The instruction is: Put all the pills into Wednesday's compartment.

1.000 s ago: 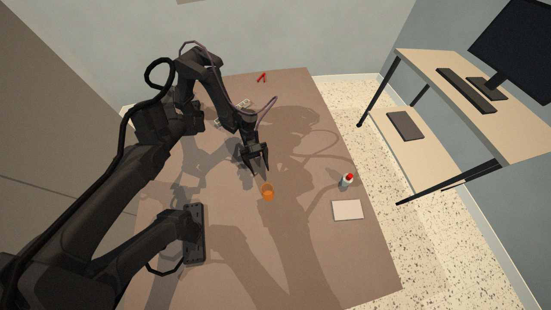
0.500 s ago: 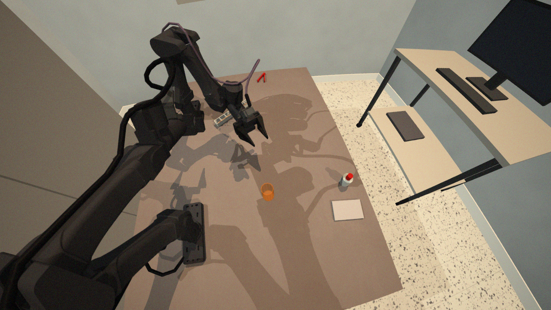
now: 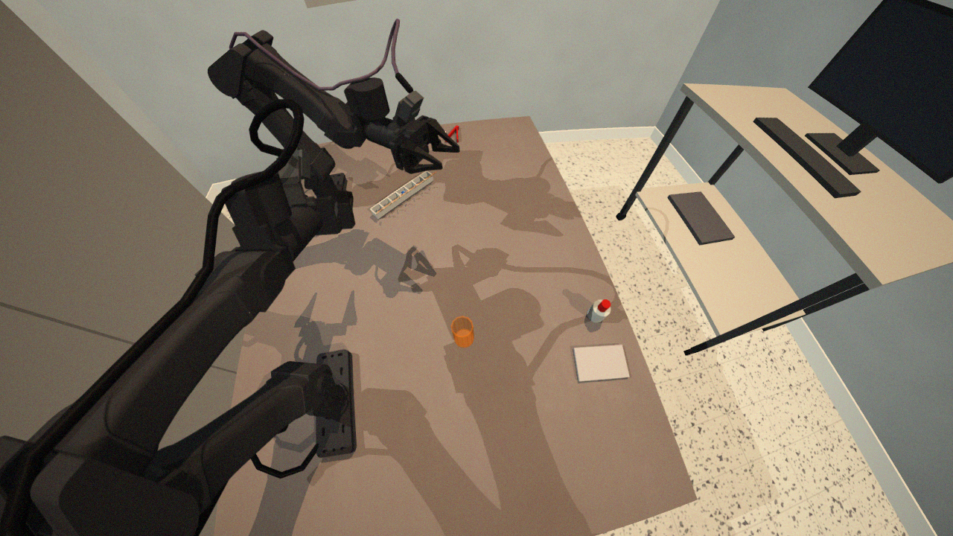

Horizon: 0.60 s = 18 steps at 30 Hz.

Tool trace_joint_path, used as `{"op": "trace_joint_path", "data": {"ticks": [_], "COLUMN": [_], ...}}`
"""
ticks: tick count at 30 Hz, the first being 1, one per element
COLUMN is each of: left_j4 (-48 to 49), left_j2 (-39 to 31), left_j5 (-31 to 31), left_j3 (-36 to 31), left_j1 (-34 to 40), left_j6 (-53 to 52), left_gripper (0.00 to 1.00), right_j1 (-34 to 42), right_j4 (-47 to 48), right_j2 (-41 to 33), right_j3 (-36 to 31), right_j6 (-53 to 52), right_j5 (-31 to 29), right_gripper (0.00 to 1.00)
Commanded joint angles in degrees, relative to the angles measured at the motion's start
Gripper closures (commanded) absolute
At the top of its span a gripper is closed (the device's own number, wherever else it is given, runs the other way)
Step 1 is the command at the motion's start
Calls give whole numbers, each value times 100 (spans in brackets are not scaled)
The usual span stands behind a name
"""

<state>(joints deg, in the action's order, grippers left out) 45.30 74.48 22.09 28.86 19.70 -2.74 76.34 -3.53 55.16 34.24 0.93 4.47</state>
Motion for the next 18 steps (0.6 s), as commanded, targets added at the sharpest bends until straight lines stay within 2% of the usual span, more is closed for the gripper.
{"op": "trace_joint_path", "data": {"ticks": [1, 2, 5, 9, 18], "left_j4": [-800, -800, -1671, -2500, -3687], "left_j2": [-542, -542, -1217, -1653, -1757], "left_j5": [-386, -386, -700, -1016, -1548], "left_j3": [188, 188, 492, 960, 2094], "left_j1": [-190, -190, -524, -872, -1527], "left_j6": [129, 129, 185, 237, 328], "left_gripper": [44, 44, 44, 44, 44], "right_j1": [17, 17, 17, 17, 17], "right_j4": [35, 35, 35, 35, 35], "right_j2": [-97, -97, -97, -97, -97], "right_j3": [27, 27, 27, 27, 27], "right_j6": [6, 6, 6, 6, 6], "right_j5": [-21, -21, -21, -21, -21], "right_gripper": [0, 0, 0, 0, 0]}}
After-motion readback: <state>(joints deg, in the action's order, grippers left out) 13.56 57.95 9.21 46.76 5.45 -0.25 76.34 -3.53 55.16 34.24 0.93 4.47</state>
